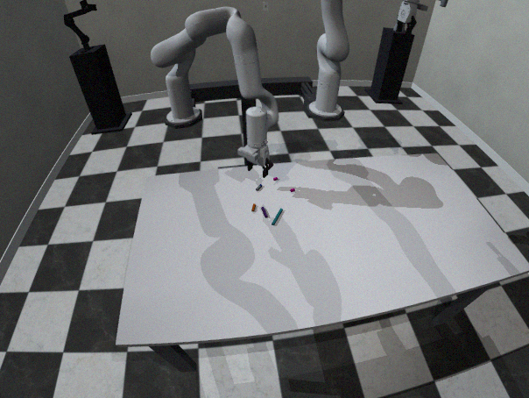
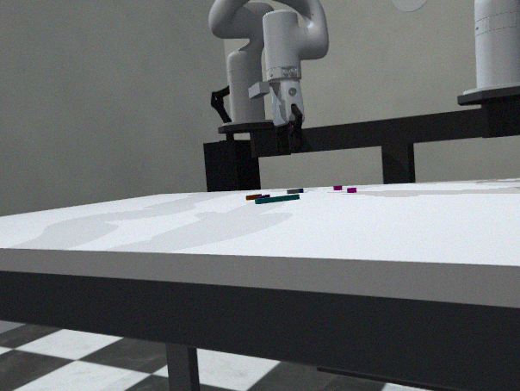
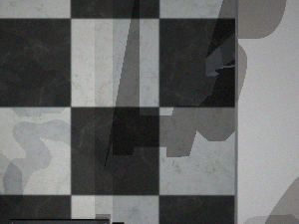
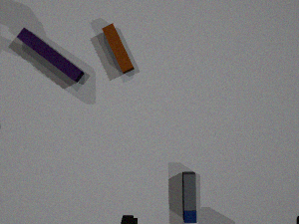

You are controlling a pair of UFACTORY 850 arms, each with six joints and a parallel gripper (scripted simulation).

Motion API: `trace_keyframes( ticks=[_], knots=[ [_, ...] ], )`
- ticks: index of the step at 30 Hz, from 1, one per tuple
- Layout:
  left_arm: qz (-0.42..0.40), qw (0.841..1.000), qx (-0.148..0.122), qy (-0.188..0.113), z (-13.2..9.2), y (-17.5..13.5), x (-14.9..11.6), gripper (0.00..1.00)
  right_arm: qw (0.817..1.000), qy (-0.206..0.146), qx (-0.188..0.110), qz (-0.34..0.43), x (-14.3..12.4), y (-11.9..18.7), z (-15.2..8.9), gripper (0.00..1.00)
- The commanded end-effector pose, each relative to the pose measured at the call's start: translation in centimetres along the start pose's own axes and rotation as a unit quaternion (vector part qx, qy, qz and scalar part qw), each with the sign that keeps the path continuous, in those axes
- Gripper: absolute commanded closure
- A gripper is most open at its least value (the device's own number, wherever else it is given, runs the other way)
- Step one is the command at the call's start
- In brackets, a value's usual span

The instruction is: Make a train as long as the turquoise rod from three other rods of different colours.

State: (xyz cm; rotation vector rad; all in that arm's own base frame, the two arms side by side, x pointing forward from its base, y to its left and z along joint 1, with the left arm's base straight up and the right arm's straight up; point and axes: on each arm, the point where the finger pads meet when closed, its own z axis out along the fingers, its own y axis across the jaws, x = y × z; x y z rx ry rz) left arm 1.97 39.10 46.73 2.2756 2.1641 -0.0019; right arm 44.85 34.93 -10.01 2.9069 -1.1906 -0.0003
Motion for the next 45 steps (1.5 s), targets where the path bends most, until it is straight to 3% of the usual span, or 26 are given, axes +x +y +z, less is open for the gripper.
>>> trace_keyframes(
  ticks=[1,15,21,27,29,31,40,45],
  knots=[
    [0.000,1.000,0.000,0.001,-0.1,0.0,0.0,0.00,1.000,0.000,0.001,0.000,0.0,-0.1,-0.1,0.00],
    [0.000,1.000,0.000,0.001,-0.1,0.0,0.0,0.00,1.000,0.000,0.001,-0.002,0.1,-0.2,-0.1,0.00],
    [0.000,1.000,0.000,0.001,-0.1,0.0,0.0,0.00,0.996,0.000,0.001,-0.095,2.2,-3.1,0.6,0.00],
    [0.000,1.000,0.000,0.001,-0.1,0.0,0.0,0.00,0.977,0.001,0.001,-0.215,5.1,-6.4,1.4,0.00],
    [0.000,1.000,0.000,0.001,-0.1,0.0,0.0,0.00,0.977,0.001,0.001,-0.215,5.1,-6.4,1.4,0.00],
    [0.000,1.000,0.000,0.001,-0.1,0.0,0.0,0.00,0.961,0.001,0.001,-0.277,6.8,-8.0,1.8,0.00],
    [0.000,1.000,0.000,0.001,-0.1,0.0,0.0,0.00,0.910,0.001,0.001,-0.415,10.7,-11.1,2.5,0.00],
    [0.000,1.000,0.000,0.001,-0.1,0.0,0.0,0.00,0.900,0.001,0.001,-0.436,11.4,-11.5,2.6,0.00]
  ],
)
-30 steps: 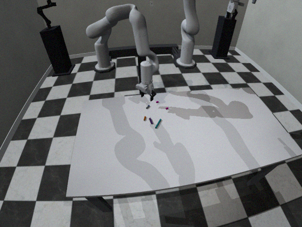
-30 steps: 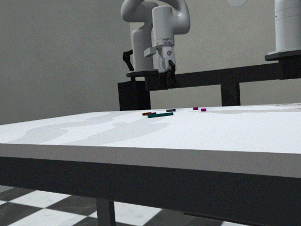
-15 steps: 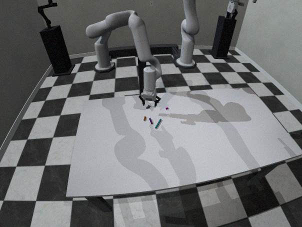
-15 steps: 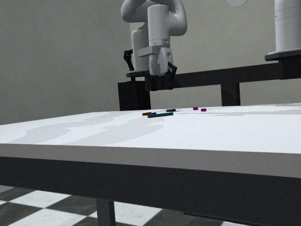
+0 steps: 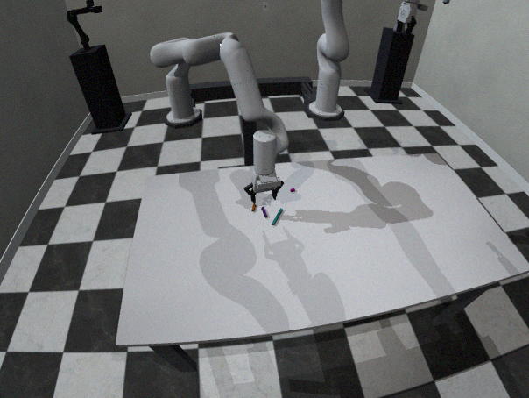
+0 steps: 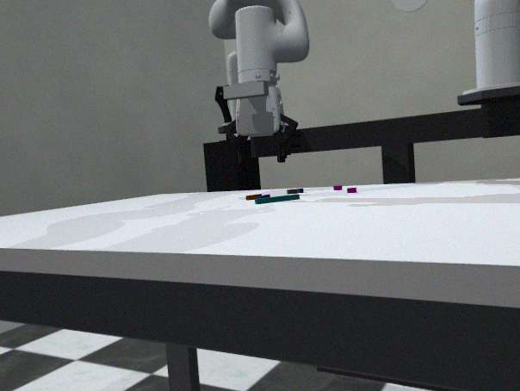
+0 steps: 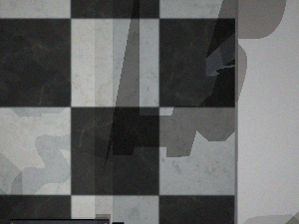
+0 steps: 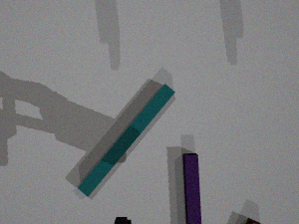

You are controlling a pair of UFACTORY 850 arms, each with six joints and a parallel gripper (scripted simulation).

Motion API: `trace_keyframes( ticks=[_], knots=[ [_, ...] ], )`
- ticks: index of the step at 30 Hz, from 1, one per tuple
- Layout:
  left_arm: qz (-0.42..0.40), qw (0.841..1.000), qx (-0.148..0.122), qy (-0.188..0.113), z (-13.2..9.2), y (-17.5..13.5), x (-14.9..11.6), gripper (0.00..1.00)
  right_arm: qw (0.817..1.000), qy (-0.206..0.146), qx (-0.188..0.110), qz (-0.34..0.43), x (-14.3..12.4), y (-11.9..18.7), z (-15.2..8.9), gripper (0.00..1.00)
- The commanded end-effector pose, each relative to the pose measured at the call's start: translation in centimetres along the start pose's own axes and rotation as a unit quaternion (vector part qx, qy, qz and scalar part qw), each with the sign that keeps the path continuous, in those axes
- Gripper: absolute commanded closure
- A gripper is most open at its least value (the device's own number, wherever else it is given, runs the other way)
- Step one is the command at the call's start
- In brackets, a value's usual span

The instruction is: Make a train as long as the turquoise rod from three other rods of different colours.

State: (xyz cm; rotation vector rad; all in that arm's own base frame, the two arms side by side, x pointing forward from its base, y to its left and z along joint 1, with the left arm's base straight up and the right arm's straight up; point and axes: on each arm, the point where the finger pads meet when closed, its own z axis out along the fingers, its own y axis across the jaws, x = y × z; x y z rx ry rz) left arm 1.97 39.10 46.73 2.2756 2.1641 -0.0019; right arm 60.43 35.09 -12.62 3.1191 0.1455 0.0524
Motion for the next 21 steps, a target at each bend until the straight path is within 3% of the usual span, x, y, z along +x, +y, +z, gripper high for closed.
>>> trace_keyframes(
  ticks=[1,2,3,21],
  knots=[
    [0.000,1.000,0.000,0.001,-0.08,0.00,0.04,0.00,1.000,-0.015,0.011,-0.016,0.58,-0.01,0.00,0.00],
    [0.000,1.000,0.000,0.001,-0.08,0.00,0.04,0.00,1.000,-0.015,0.011,-0.016,0.59,0.00,0.00,0.00],
    [0.000,1.000,0.000,0.001,-0.08,0.00,0.04,0.00,1.000,-0.015,0.011,-0.016,0.59,0.00,0.00,0.74],
    [0.000,1.000,0.000,0.001,-0.08,0.00,0.04,0.00,1.000,-0.015,0.011,-0.016,0.59,0.00,0.00,0.74]
  ],
)
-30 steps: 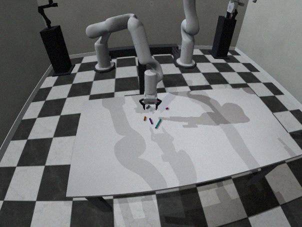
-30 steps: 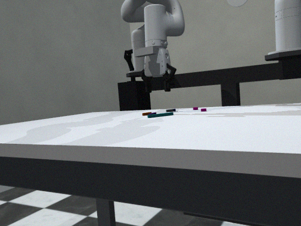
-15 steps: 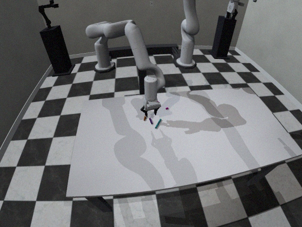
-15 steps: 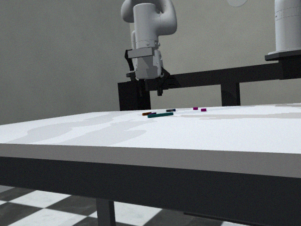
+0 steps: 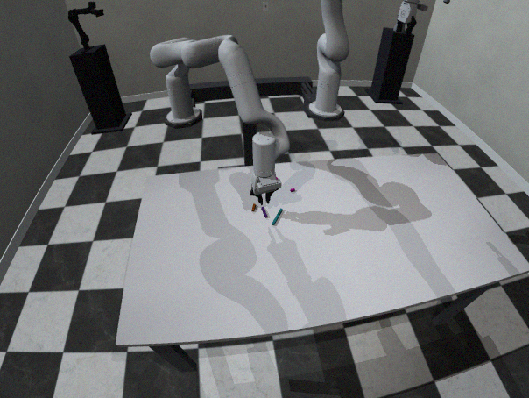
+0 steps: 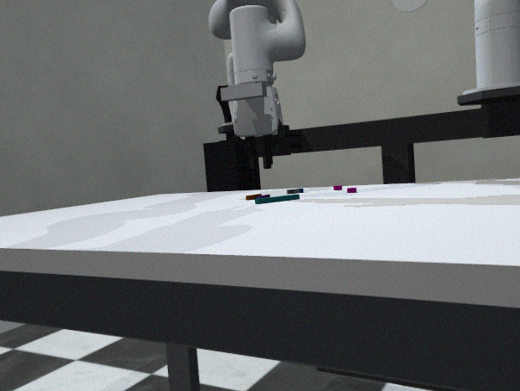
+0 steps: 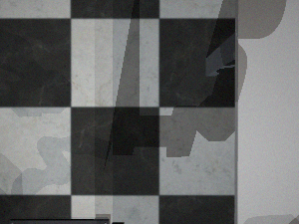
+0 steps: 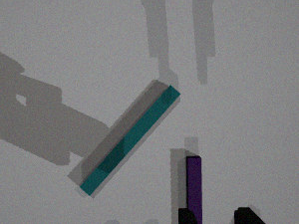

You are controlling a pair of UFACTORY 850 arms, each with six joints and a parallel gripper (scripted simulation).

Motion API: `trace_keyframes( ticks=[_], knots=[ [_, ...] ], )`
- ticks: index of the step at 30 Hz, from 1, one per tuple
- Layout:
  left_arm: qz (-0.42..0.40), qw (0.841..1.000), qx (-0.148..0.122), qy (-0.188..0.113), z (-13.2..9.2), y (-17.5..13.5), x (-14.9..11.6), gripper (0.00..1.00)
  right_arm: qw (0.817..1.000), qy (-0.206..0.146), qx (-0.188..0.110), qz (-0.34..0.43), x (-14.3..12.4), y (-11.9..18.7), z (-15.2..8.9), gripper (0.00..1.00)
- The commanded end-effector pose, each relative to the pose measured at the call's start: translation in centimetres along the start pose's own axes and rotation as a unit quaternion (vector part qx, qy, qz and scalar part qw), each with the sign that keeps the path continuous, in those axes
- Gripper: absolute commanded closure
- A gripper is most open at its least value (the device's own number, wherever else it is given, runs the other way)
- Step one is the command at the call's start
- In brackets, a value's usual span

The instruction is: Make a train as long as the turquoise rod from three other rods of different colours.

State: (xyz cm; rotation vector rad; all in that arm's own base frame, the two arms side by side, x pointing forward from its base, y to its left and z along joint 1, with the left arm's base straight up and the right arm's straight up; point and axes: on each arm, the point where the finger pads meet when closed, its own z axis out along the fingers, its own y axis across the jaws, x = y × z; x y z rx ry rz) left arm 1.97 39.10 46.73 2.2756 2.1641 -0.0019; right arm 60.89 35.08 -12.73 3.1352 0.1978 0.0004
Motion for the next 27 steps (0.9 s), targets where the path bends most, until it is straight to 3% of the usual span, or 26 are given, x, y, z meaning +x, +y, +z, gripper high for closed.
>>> trace_keyframes(
  ticks=[1,27],
  knots=[
    [0.000,1.000,0.000,0.001,-0.1,0.0,0.0,0.00,1.000,0.001,0.001,0.000,0.1,-0.1,-0.1,0.74],
    [0.000,1.000,0.000,0.001,-0.1,0.0,0.0,0.00,1.000,0.001,0.001,0.000,0.2,-0.1,1.6,0.74]
  ],
)
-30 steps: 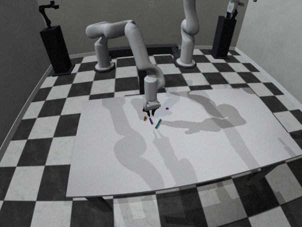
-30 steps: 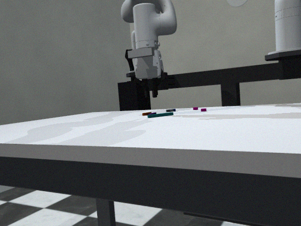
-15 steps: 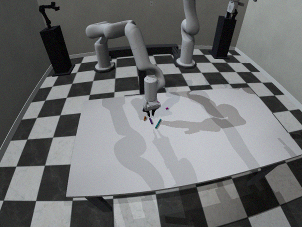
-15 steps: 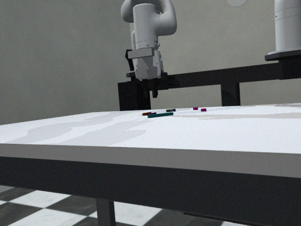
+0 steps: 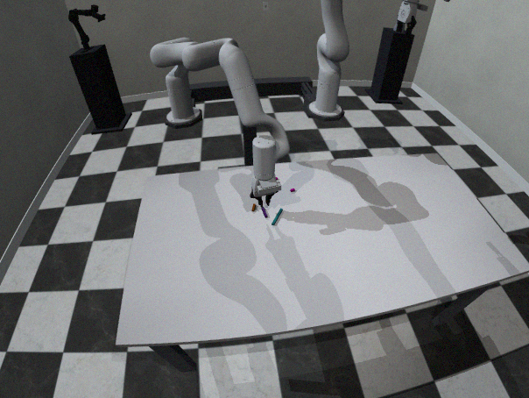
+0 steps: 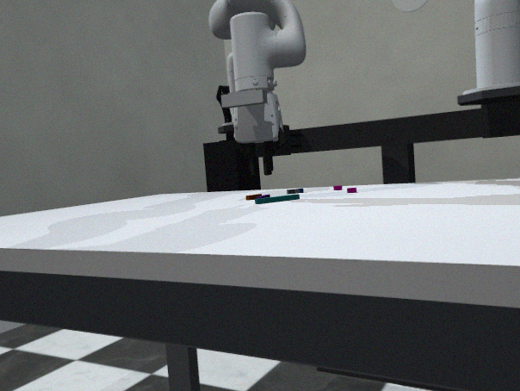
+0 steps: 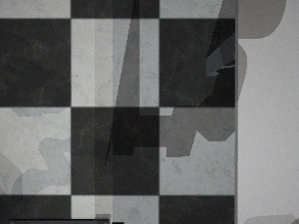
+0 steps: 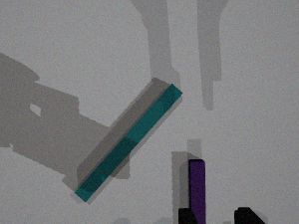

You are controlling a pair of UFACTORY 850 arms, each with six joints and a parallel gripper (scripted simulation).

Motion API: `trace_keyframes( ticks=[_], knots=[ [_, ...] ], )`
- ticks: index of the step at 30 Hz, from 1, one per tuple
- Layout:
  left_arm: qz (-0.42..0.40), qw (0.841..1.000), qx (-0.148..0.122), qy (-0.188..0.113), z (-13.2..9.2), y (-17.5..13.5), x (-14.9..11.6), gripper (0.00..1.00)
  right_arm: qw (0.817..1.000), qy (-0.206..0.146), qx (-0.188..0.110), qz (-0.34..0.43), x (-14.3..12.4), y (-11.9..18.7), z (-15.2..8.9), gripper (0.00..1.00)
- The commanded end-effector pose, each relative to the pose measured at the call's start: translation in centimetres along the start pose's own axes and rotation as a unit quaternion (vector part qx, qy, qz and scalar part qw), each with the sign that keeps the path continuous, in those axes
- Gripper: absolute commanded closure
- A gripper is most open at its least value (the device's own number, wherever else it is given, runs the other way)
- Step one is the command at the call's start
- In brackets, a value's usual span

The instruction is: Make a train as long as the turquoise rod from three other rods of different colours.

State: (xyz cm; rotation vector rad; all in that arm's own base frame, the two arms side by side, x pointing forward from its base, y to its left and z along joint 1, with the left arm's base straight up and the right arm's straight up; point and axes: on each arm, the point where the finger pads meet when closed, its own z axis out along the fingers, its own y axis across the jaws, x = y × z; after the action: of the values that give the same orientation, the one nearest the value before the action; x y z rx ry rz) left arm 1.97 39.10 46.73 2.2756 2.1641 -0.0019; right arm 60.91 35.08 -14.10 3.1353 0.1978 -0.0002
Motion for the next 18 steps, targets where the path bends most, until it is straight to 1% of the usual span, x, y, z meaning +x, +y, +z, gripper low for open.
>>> trace_keyframes(
  ticks=[1,4,18],
  knots=[
    [0.000,1.000,0.000,0.001,-0.1,0.0,0.0,0.00,1.000,0.001,0.001,0.000,0.1,-0.1,0.4,0.74],
    [0.000,1.000,0.000,0.001,-0.1,0.0,0.0,0.00,1.000,0.001,0.001,0.000,0.1,-0.1,0.5,0.74],
    [0.000,1.000,0.000,0.001,-0.1,0.0,0.0,0.00,1.000,0.001,0.001,0.000,0.2,-0.1,2.7,0.74]
  ],
)
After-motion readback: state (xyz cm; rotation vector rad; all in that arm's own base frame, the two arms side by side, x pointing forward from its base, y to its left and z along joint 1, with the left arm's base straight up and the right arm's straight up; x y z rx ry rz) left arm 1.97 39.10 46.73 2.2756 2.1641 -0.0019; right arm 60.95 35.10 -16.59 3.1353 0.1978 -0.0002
